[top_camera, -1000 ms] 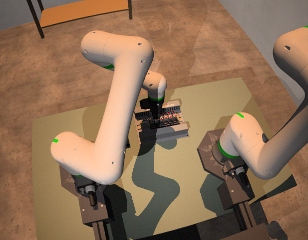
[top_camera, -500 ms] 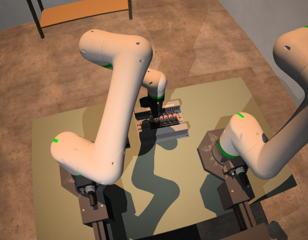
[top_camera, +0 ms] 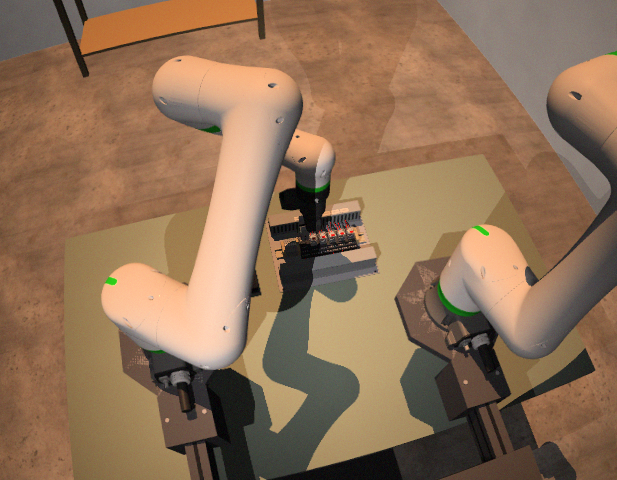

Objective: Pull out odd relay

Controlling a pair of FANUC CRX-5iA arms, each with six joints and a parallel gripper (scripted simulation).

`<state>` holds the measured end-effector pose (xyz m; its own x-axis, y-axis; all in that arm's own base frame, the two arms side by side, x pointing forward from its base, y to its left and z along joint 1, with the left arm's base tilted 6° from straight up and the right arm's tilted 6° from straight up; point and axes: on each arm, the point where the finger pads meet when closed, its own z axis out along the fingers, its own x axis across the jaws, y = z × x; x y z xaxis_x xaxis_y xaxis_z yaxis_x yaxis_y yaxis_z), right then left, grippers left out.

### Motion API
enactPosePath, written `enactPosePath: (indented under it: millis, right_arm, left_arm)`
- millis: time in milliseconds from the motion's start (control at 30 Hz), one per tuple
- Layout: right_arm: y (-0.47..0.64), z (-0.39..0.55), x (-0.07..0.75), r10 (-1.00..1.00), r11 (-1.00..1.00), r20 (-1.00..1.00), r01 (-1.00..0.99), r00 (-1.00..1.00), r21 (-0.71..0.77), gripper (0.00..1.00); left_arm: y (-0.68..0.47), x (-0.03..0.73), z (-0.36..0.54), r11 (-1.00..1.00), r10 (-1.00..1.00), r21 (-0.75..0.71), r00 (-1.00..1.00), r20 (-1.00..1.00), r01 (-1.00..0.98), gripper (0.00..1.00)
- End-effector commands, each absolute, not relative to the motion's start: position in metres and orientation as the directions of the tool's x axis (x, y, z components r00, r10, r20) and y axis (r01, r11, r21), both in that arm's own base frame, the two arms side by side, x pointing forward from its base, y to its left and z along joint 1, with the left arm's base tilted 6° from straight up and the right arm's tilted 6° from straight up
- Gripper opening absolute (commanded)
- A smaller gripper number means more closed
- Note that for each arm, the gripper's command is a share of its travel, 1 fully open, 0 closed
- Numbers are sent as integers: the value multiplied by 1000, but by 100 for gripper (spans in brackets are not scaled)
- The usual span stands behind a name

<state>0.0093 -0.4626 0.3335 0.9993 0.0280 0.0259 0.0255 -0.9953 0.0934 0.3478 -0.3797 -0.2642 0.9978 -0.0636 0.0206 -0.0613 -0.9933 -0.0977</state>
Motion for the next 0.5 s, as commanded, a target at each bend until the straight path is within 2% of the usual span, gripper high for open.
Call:
enactPosePath:
  millis: [0, 467]
  right_arm:
    - [-463, 334, 9, 28, -995, 26, 25, 999, 95, 100]
    - [-463, 334, 9, 28, -995, 26, 25, 999, 95, 100]
  left_arm:
    - [-381, 348, -258, -993, -63, -96, 998, 22, -61, 0]
    - [-383, 348, -239, -993, -63, -96, 998, 22, -61, 0]
